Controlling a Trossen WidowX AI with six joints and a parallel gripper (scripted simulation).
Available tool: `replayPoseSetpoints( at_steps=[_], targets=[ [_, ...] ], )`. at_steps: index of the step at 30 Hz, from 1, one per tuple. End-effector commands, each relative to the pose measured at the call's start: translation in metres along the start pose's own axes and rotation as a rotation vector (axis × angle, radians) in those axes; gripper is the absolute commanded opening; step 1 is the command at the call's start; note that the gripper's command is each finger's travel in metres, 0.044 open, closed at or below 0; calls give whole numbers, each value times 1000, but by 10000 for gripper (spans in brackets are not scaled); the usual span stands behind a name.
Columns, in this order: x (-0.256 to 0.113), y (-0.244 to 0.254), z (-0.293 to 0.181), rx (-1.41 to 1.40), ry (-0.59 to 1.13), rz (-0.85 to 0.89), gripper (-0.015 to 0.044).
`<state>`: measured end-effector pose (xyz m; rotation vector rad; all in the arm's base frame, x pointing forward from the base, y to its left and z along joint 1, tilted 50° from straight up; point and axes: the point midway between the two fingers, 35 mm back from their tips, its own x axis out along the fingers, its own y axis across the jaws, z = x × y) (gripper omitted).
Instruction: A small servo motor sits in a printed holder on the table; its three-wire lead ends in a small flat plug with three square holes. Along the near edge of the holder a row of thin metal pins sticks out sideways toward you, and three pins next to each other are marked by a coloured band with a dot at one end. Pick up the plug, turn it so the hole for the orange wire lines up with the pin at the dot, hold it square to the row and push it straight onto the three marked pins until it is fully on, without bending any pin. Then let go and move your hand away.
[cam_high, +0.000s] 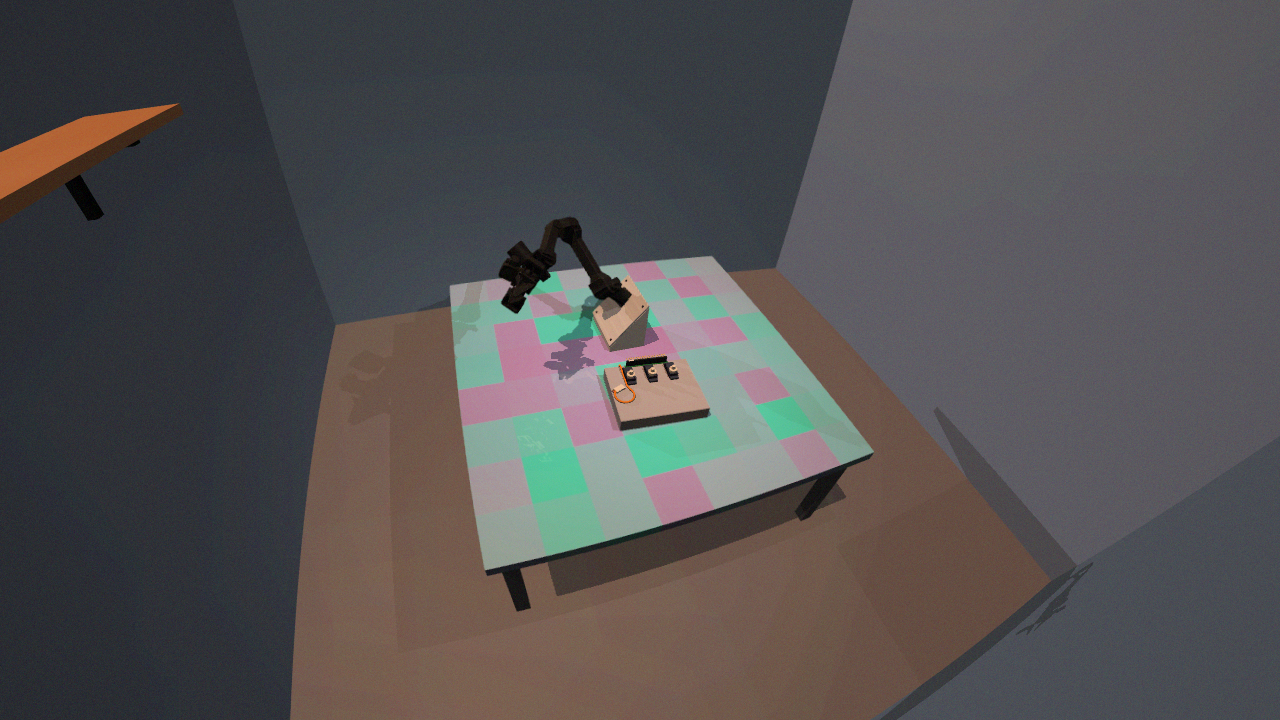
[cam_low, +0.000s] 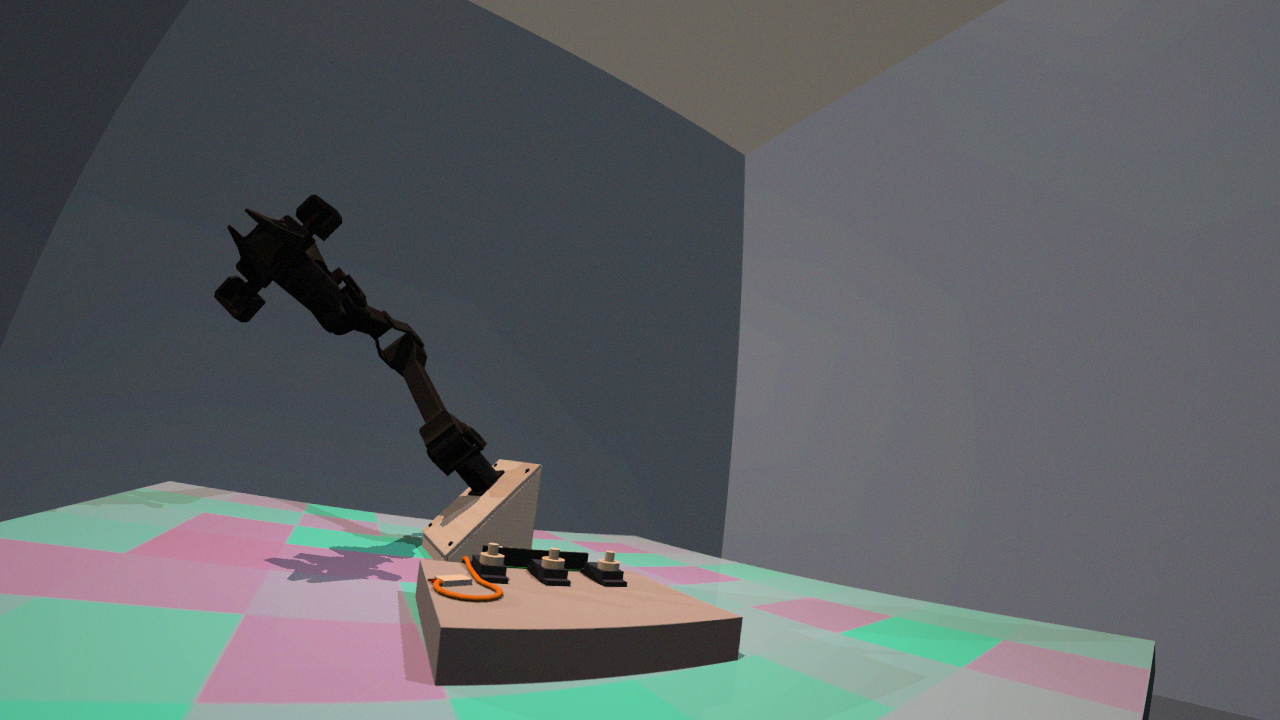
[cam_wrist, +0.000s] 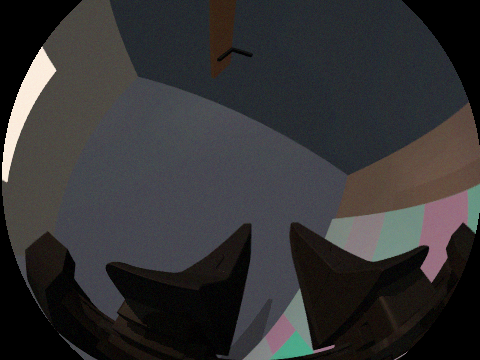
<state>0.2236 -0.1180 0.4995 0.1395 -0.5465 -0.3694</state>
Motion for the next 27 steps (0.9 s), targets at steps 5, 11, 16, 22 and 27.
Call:
replayPoseSetpoints(
  at_steps=[5,11,16,22,27],
  targets=[
    [0,13,-42,-9,103,48,115],
    [-2,25,-70,-19,172,91,115],
    [-7,36,-93,-30,228,130,115],
    [-14,50,-120,-47,294,182,115],
    [-22,63,-142,-65,348,228,115]
  ],
)
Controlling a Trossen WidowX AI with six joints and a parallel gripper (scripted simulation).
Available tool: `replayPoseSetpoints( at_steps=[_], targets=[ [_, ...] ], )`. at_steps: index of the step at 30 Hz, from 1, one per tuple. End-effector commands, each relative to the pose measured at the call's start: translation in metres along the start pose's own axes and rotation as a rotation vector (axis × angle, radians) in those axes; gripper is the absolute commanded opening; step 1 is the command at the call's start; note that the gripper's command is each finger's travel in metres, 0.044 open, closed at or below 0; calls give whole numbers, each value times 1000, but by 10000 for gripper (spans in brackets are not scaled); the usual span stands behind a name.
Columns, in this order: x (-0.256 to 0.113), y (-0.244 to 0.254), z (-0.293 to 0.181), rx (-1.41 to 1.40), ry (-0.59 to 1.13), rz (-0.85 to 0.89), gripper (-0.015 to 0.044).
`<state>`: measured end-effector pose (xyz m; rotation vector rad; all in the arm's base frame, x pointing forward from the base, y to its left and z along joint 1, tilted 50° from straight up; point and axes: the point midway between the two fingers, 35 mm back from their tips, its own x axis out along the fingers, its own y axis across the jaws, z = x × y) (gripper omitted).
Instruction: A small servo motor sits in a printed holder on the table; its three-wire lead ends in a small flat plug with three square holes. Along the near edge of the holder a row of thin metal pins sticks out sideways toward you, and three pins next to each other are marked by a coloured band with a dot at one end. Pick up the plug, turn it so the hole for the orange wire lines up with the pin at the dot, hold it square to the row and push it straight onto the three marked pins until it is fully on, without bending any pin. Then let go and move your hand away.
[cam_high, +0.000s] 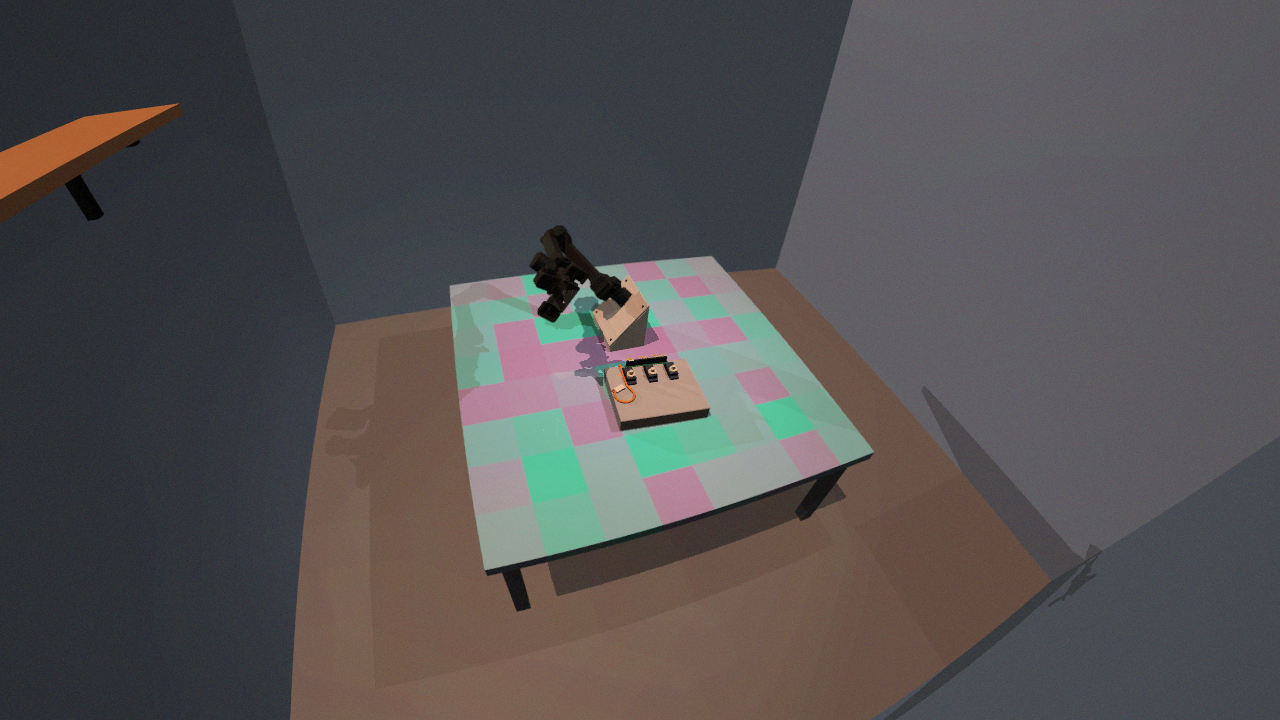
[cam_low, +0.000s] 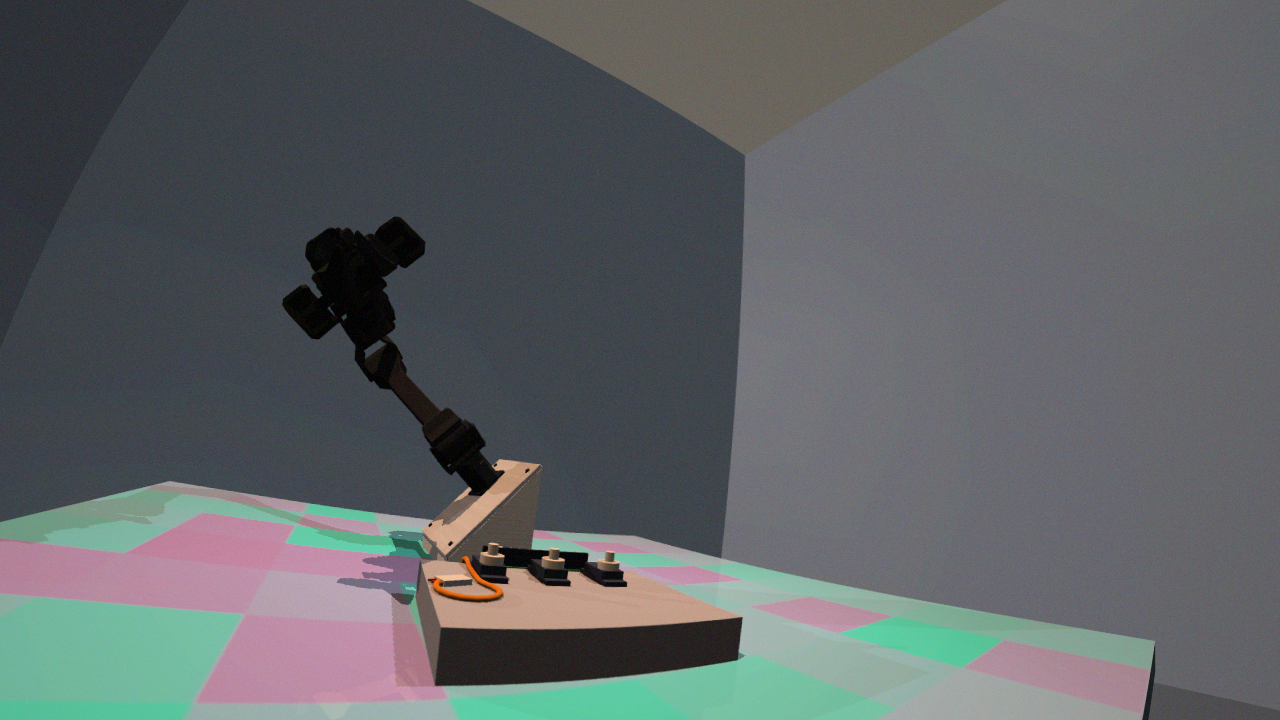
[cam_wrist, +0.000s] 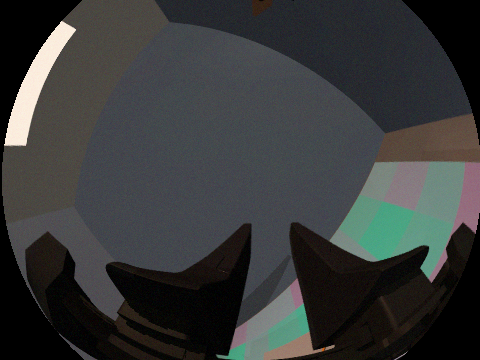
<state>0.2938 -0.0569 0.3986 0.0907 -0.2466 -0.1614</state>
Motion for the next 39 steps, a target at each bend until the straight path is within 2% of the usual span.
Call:
replayPoseSetpoints(
  at_steps=[1,13,39],
  targets=[
    [1,12,-22,-20,54,36,115],
    [-5,48,-75,-87,181,152,115],
    [32,5,-150,-658,603,34,115]
  ],
)
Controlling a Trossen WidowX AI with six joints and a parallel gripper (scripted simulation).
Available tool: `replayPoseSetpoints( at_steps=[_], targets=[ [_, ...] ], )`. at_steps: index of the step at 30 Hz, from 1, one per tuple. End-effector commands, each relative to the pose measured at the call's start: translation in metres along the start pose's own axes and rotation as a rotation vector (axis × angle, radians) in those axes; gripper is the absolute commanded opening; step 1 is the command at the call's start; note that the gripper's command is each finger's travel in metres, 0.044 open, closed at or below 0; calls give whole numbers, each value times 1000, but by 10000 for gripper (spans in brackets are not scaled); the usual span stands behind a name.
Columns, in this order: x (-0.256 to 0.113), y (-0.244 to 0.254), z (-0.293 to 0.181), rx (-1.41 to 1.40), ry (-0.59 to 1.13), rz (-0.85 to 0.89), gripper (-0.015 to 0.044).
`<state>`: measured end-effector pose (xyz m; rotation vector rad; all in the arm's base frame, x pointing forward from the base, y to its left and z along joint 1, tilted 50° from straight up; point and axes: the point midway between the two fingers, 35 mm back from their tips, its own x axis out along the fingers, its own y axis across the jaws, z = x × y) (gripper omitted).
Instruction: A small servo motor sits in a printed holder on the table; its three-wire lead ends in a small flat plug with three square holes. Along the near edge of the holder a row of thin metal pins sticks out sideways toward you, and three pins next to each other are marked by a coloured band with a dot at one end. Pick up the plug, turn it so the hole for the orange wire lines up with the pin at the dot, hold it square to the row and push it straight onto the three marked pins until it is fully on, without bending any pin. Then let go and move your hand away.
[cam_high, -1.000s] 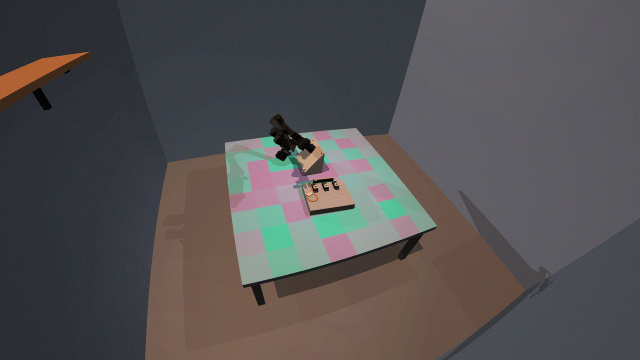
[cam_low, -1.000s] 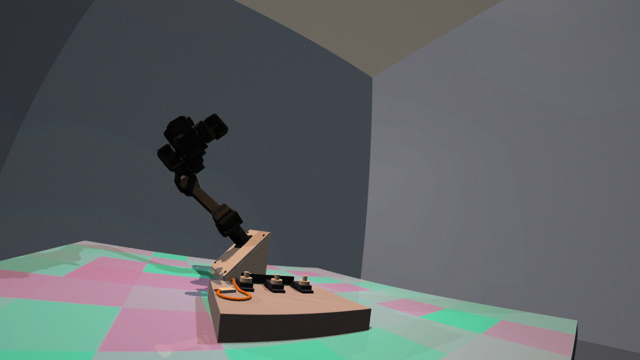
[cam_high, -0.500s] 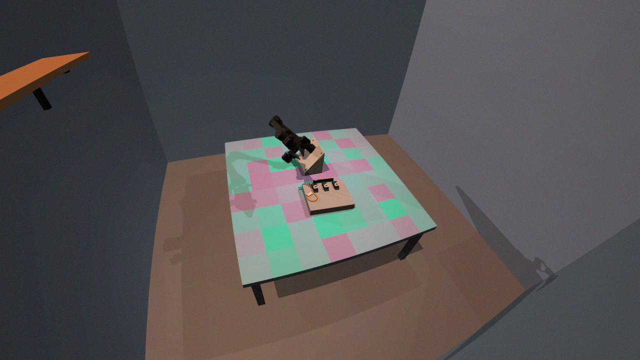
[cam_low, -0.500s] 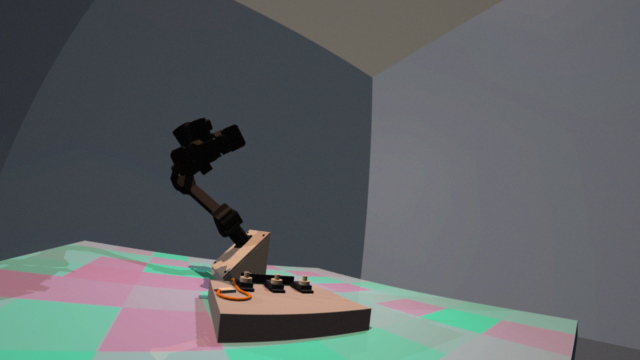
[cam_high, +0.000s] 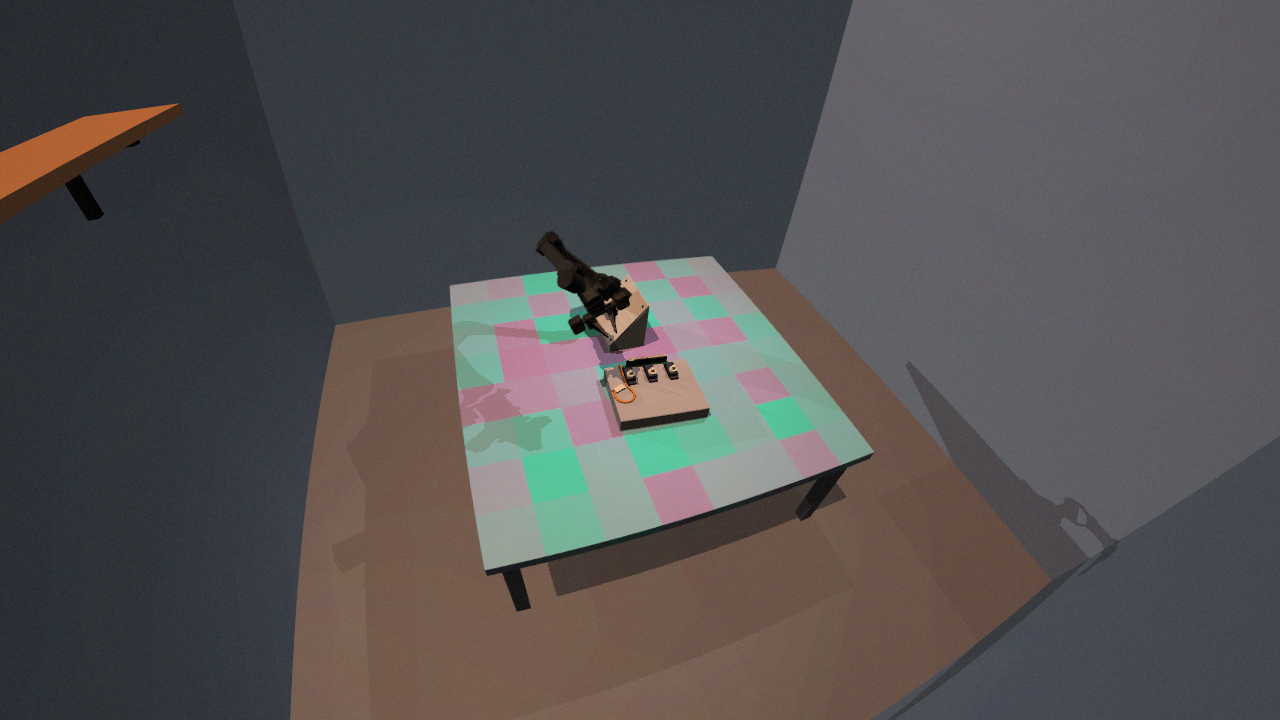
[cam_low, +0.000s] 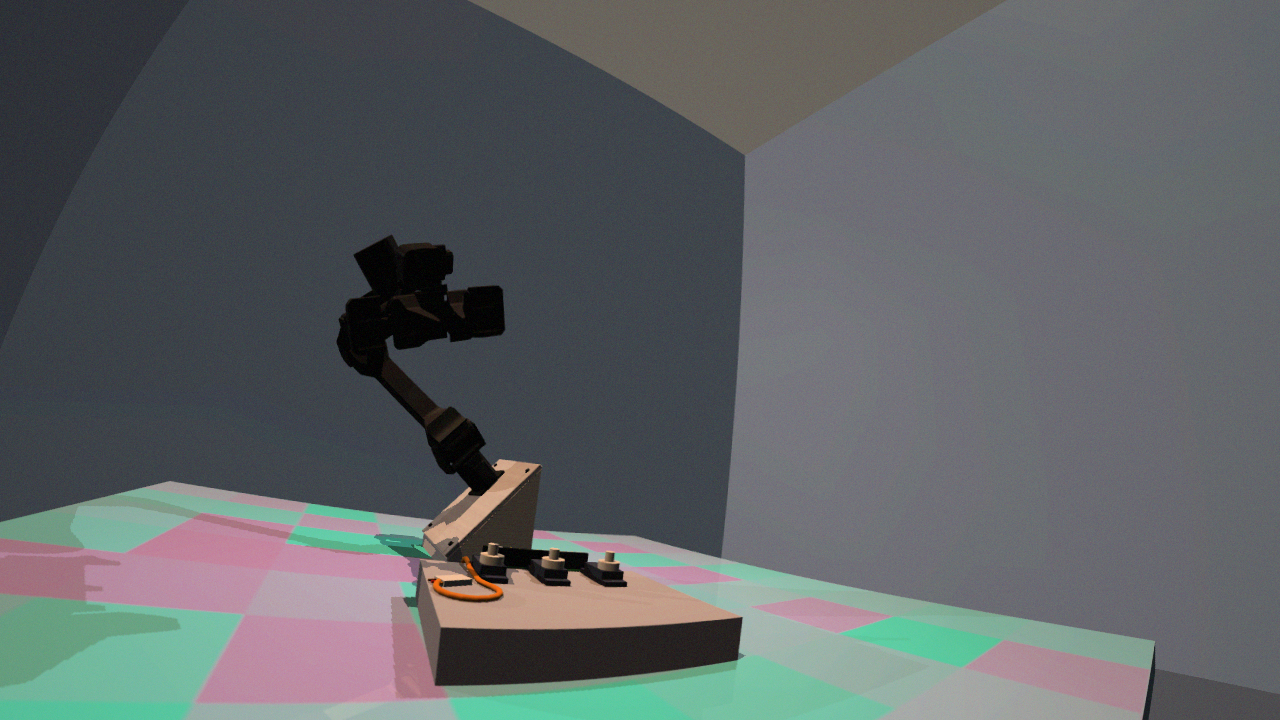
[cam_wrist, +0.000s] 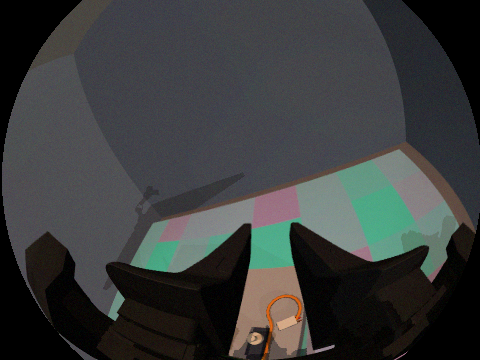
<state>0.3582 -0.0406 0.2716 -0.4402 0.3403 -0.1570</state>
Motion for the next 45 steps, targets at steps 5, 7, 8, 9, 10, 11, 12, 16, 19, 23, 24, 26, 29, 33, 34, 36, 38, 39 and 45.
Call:
replayPoseSetpoints(
  at_steps=[5,7,8,9,10,11,12,16,19,23,24,26,29,33,34,36,38,39,45],
  targets=[
    [19,-3,-23,-193,164,-9,115],
    [23,-3,-29,-240,202,-6,115],
    [25,-3,-31,-263,221,-5,115],
    [27,-4,-34,-287,240,-2,115],
    [28,-4,-37,-311,259,0,115],
    [30,-4,-40,-334,278,3,115],
    [32,-4,-43,-358,297,7,115],
    [38,-5,-54,-454,373,24,115],
    [42,-6,-62,-527,429,41,115],
    [47,-8,-73,-624,504,69,115],
    [48,-8,-76,-649,522,77,115],
    [51,-9,-82,-698,558,94,115],
    [53,-10,-90,-772,612,122,115],
    [57,-11,-101,-871,683,166,115],
    [57,-12,-103,-895,700,178,115],
    [59,-13,-108,-945,734,203,115],
    [60,-13,-114,-994,768,229,115],
    [61,-14,-116,-1019,785,243,115],
    [63,-17,-131,-1166,881,335,115]
  ],
)
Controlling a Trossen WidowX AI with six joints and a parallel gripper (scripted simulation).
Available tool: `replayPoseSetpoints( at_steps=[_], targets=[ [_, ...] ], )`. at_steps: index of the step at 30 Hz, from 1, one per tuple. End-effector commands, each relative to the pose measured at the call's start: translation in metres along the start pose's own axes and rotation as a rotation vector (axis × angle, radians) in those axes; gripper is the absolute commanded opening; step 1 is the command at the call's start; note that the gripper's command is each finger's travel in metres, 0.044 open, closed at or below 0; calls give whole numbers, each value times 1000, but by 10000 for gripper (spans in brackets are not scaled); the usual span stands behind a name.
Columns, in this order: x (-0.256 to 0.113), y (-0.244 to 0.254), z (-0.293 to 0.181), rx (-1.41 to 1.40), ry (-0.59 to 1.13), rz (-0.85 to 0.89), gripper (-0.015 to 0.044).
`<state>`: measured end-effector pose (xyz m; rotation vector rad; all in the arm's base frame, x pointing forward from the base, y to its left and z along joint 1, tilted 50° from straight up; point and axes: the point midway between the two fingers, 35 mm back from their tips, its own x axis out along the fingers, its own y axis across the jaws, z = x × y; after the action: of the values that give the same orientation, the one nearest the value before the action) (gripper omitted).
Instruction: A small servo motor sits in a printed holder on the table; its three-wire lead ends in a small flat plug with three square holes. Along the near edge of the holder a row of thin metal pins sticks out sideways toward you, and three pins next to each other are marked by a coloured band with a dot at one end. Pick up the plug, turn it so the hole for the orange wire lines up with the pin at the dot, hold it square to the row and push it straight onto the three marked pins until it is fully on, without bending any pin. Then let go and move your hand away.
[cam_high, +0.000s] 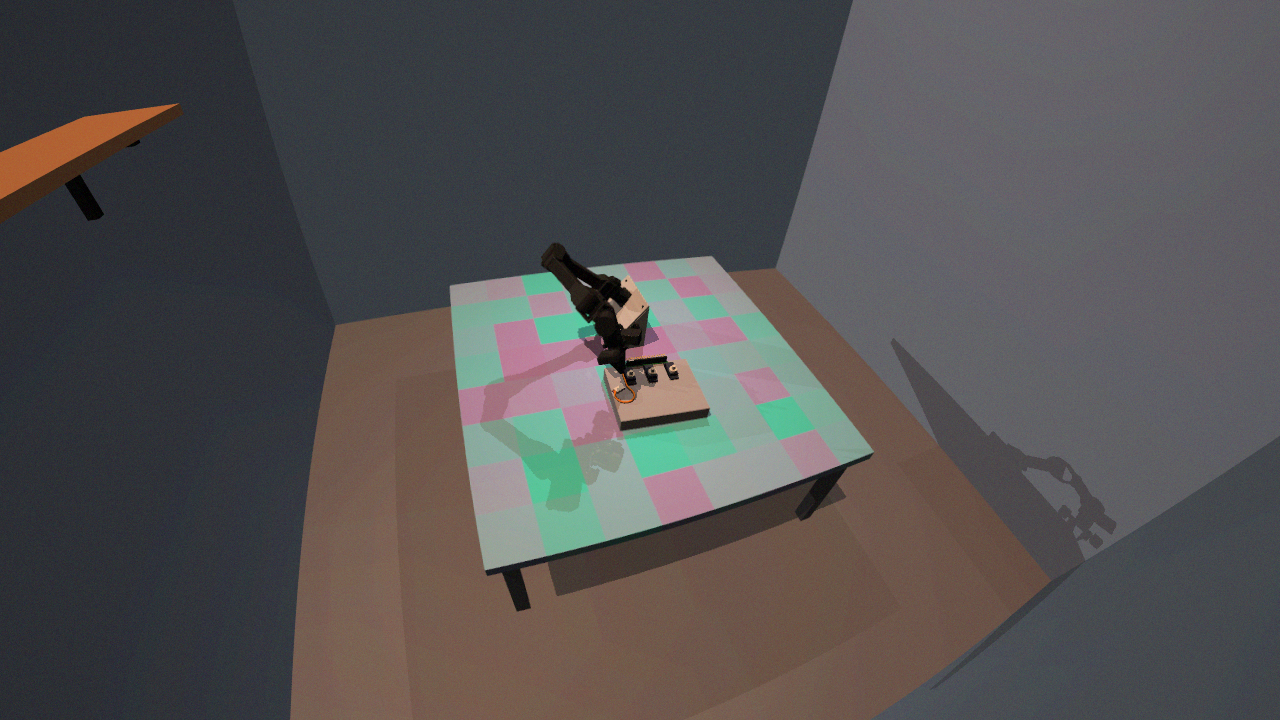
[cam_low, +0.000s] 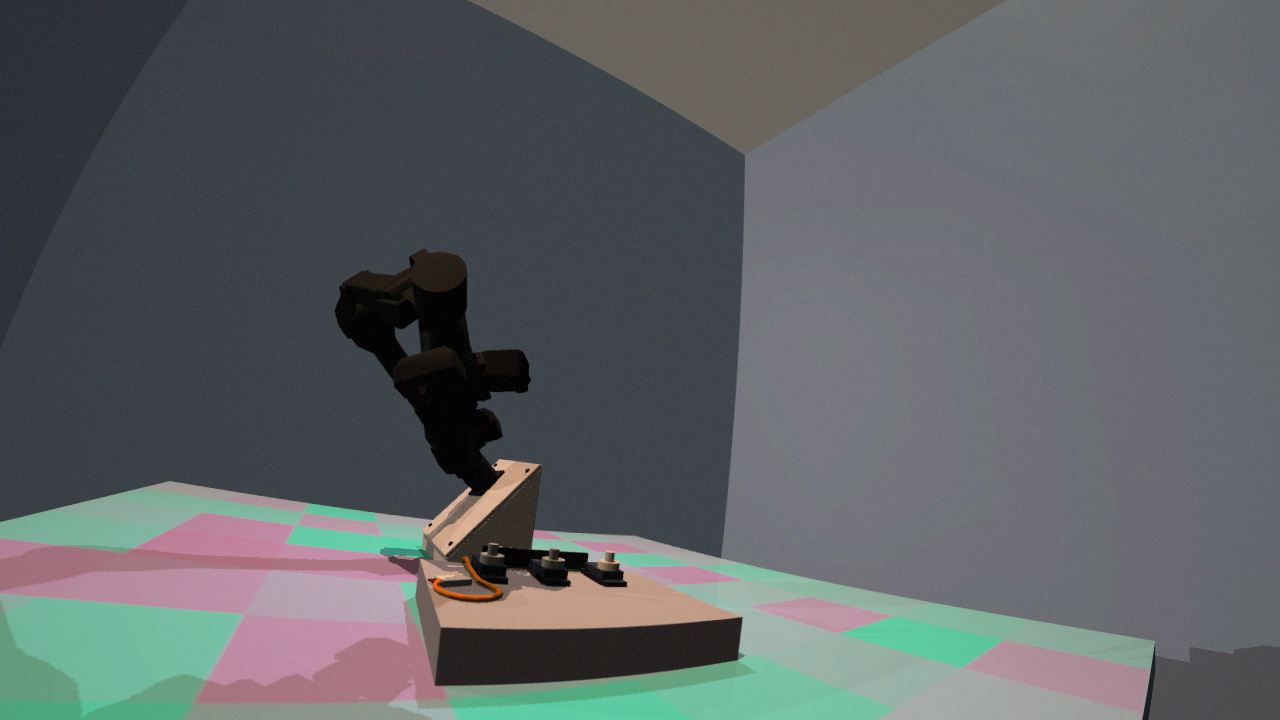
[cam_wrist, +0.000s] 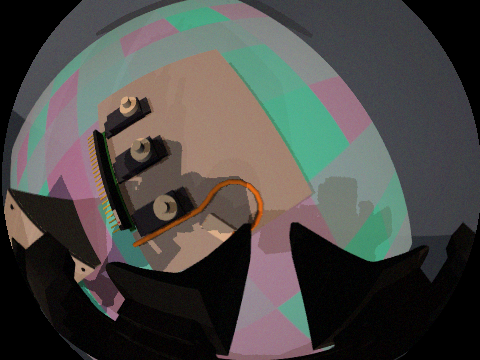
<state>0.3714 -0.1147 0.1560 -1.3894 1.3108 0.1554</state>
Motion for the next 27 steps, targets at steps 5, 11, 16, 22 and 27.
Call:
replayPoseSetpoints(
  at_steps=[5,11,16,22,27],
  targets=[
    [17,9,-7,-240,103,103,115],
    [28,15,-12,-415,163,184,115],
    [36,20,-17,-563,205,256,115],
    [45,25,-22,-743,246,347,115],
    [52,29,-26,-890,273,423,115]
  ],
)
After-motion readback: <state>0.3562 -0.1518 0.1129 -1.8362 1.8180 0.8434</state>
